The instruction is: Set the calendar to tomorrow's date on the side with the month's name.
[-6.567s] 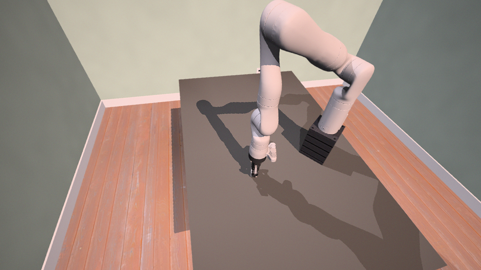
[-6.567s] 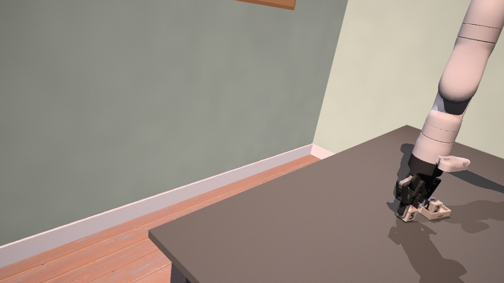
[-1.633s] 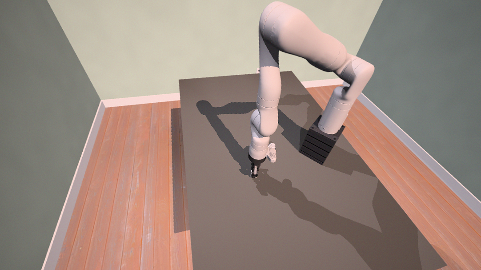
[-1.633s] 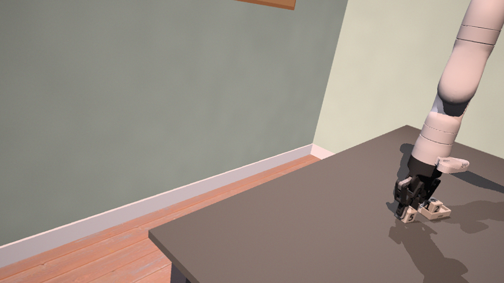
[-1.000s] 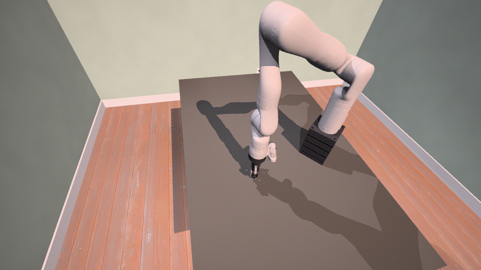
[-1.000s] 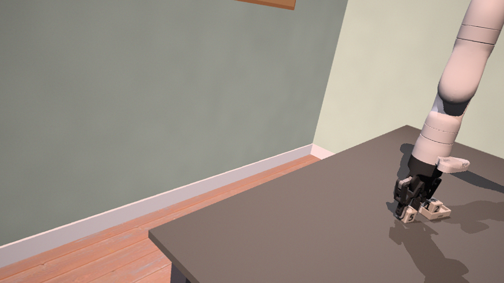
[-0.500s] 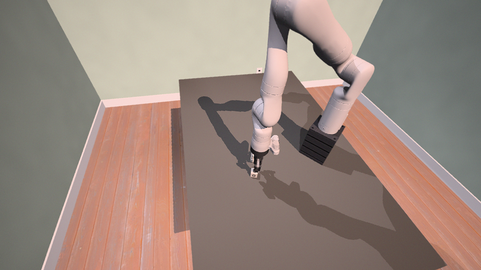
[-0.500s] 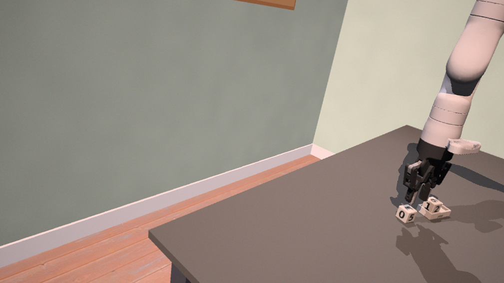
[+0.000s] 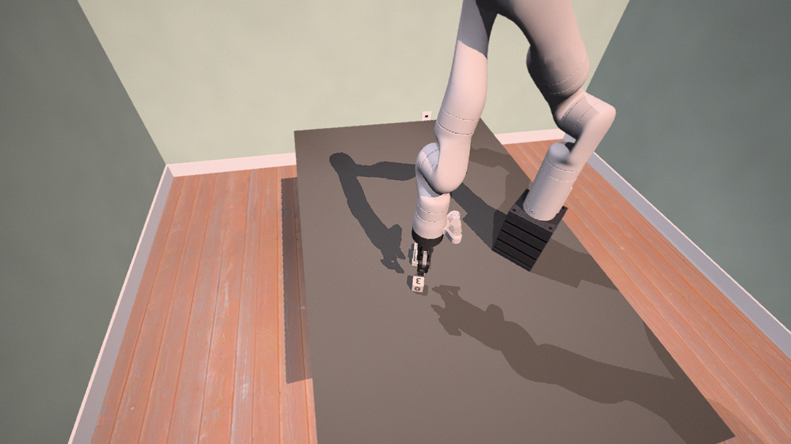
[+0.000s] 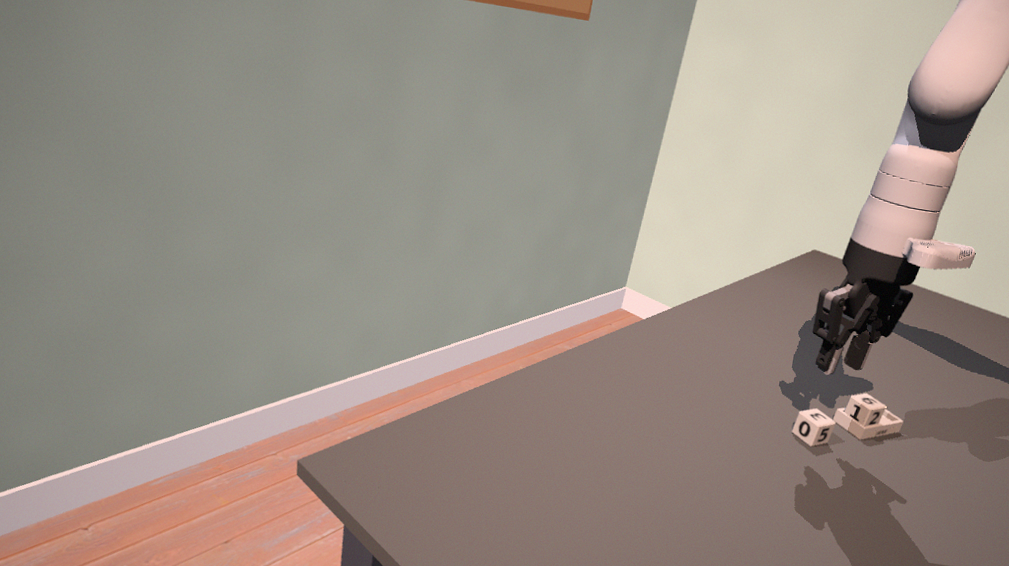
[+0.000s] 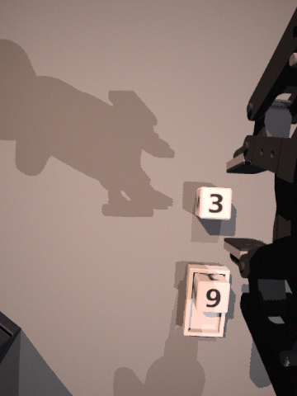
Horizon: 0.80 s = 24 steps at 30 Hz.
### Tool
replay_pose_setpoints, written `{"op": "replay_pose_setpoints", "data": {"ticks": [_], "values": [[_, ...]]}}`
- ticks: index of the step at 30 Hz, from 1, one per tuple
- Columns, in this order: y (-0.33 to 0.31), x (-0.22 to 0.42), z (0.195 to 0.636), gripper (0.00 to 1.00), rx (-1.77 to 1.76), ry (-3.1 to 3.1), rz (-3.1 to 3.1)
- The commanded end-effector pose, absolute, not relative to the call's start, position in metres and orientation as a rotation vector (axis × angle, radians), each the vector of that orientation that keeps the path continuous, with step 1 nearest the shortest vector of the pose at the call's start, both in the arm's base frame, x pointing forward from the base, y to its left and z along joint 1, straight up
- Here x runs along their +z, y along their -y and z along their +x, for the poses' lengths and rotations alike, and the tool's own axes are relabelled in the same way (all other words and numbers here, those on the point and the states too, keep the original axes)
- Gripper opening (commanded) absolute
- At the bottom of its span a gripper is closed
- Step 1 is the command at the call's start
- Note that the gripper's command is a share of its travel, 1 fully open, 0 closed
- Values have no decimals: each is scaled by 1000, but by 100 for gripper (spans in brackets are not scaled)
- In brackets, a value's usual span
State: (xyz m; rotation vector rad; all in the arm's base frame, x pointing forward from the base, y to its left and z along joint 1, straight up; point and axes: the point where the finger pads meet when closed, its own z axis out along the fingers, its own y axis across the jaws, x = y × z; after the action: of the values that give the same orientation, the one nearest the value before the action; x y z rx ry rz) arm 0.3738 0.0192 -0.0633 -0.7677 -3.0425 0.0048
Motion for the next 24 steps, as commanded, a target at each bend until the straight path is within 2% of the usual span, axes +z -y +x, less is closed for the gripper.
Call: {"op": "replay_pose_setpoints", "data": {"ticks": [1, 24], "values": [[-20, -61, 376, 100, 2, 3047, -768], [-20, -61, 375, 100, 2, 3039, -798]]}}
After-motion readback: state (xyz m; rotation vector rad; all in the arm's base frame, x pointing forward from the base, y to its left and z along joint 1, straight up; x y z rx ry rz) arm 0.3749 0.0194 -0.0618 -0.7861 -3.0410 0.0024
